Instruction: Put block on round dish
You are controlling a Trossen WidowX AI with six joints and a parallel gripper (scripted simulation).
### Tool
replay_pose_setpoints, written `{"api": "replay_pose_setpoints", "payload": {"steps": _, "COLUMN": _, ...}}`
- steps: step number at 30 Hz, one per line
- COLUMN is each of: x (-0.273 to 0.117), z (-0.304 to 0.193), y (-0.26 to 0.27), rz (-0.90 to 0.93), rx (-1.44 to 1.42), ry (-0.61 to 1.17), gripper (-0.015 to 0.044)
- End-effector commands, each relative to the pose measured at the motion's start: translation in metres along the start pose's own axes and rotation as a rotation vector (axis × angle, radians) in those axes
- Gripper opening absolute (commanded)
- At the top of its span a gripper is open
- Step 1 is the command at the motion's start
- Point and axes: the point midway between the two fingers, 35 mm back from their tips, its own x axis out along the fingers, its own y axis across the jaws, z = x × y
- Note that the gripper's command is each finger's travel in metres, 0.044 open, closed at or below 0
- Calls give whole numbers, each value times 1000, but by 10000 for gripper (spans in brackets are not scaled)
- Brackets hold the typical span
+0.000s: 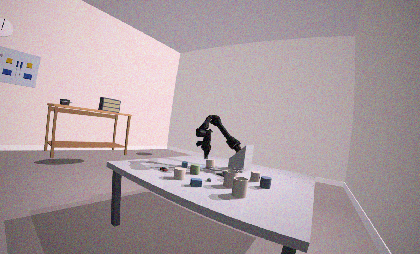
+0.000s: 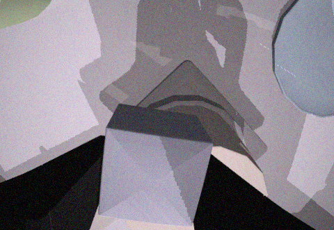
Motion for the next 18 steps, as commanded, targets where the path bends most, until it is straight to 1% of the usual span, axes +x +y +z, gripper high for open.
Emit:
{"api": "replay_pose_setpoints", "payload": {"steps": 1, "x": 3, "z": 11, "y": -16, "rz": -6, "rx": 8, "ry": -13, "gripper": 0}}
{"api": "replay_pose_setpoints", "payload": {"steps": 18, "x": 16, "z": 41, "y": -114, "rz": -88, "rx": -8, "ry": -77, "gripper": 0}}
